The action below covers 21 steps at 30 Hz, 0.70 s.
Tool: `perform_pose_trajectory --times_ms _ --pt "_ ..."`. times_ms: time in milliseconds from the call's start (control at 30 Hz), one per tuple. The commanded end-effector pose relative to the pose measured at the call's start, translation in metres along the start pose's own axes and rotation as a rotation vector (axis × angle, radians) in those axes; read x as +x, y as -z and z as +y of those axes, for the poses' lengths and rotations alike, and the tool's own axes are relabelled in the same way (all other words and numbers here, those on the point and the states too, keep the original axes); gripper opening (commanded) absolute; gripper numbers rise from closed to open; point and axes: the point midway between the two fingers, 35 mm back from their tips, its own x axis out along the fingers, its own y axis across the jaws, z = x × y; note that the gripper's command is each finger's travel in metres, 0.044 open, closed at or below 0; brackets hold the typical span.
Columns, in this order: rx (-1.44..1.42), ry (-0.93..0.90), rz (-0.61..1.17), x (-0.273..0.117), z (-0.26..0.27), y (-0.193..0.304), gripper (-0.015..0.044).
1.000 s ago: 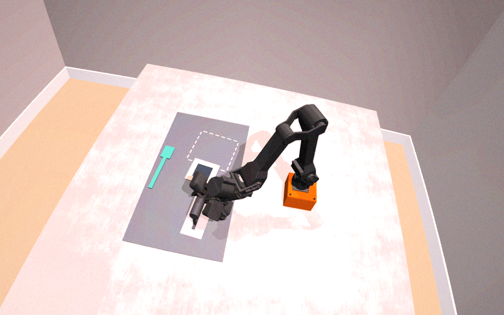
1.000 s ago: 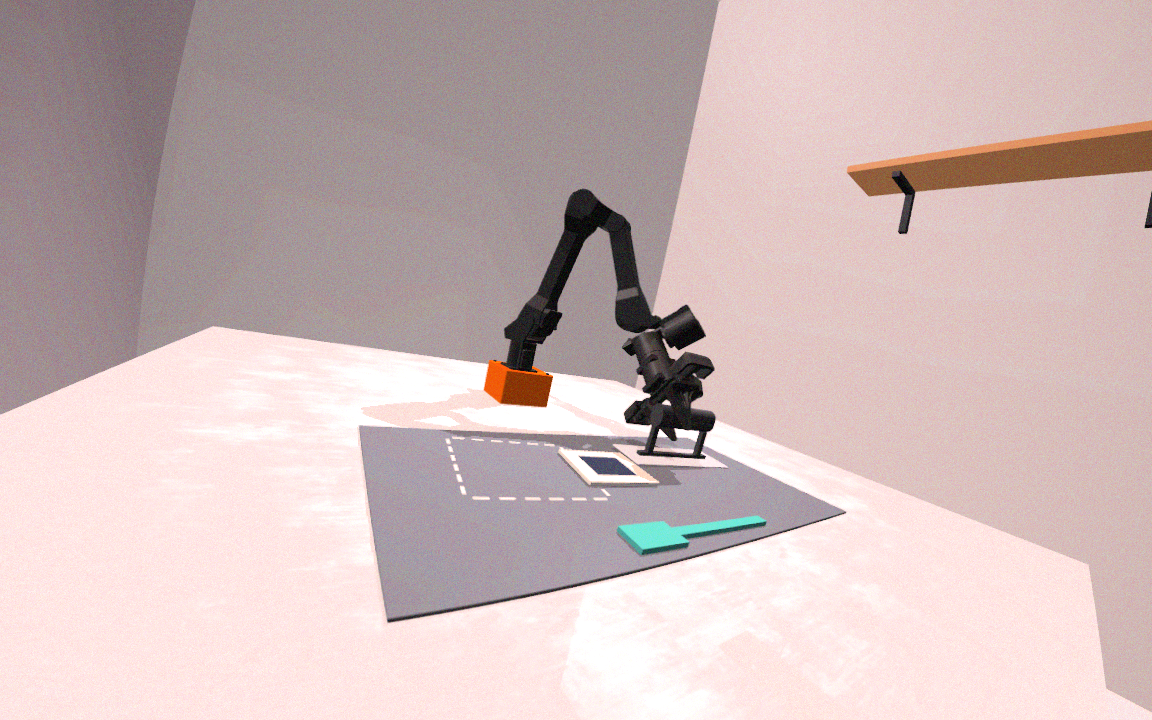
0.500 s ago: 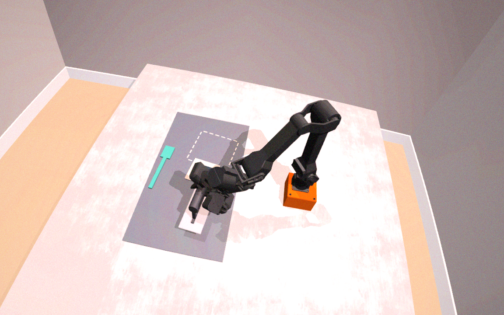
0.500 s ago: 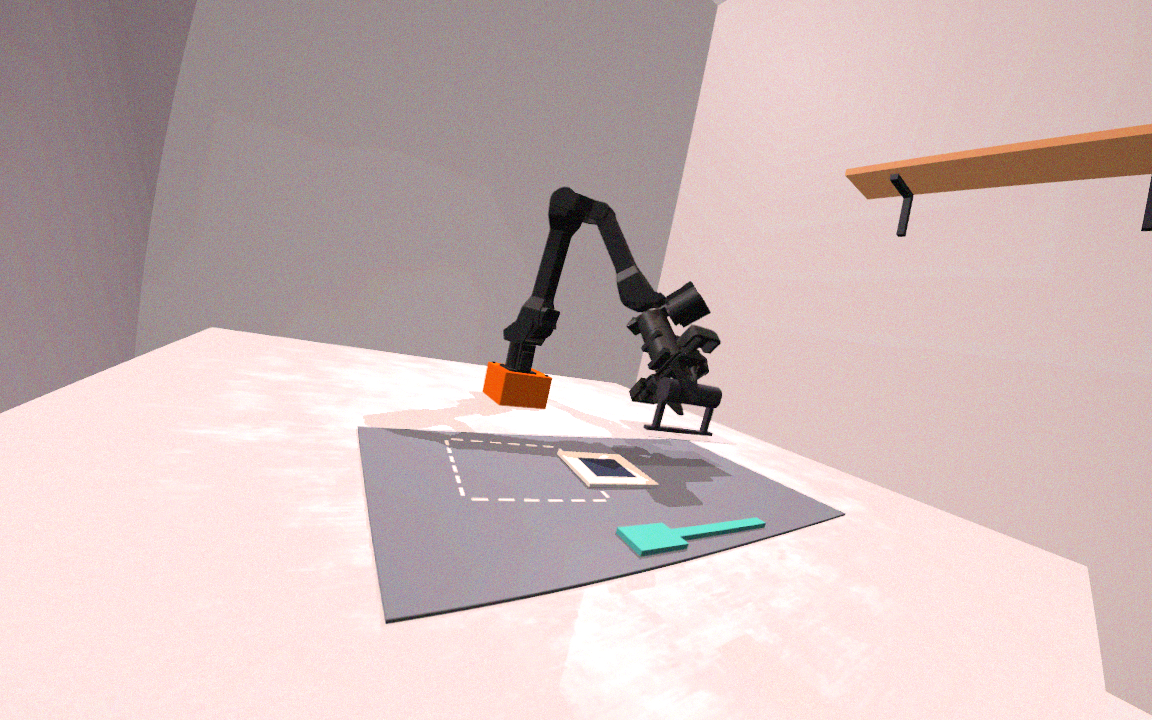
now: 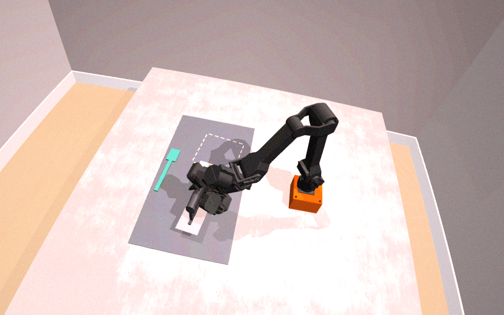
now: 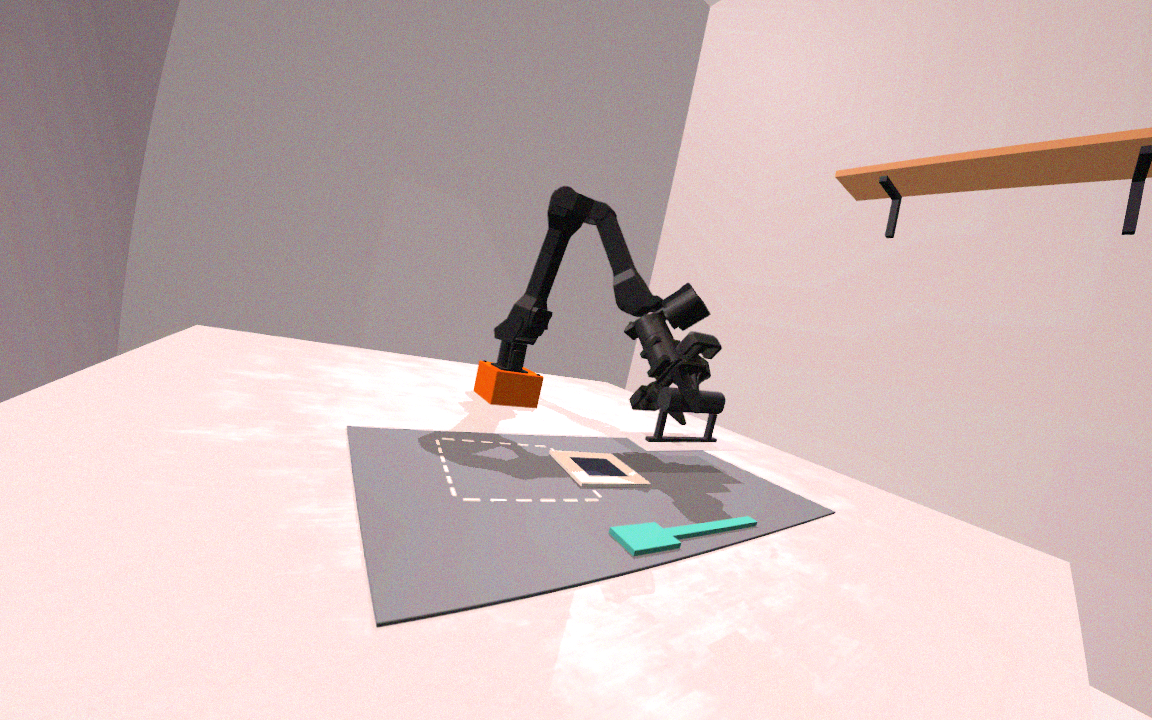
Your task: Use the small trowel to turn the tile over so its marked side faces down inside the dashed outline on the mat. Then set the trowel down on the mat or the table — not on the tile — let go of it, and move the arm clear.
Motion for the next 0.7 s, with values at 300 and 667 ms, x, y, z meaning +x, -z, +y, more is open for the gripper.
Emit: perform_pose_trajectory --times_ms 300,667 --pt "0.044 0.026 -0.027 0.0127 -0.0171 -0.0012 0.0" --pt "0.044 0.026 -0.027 0.0145 -0.0154 -0.0012 0.0"
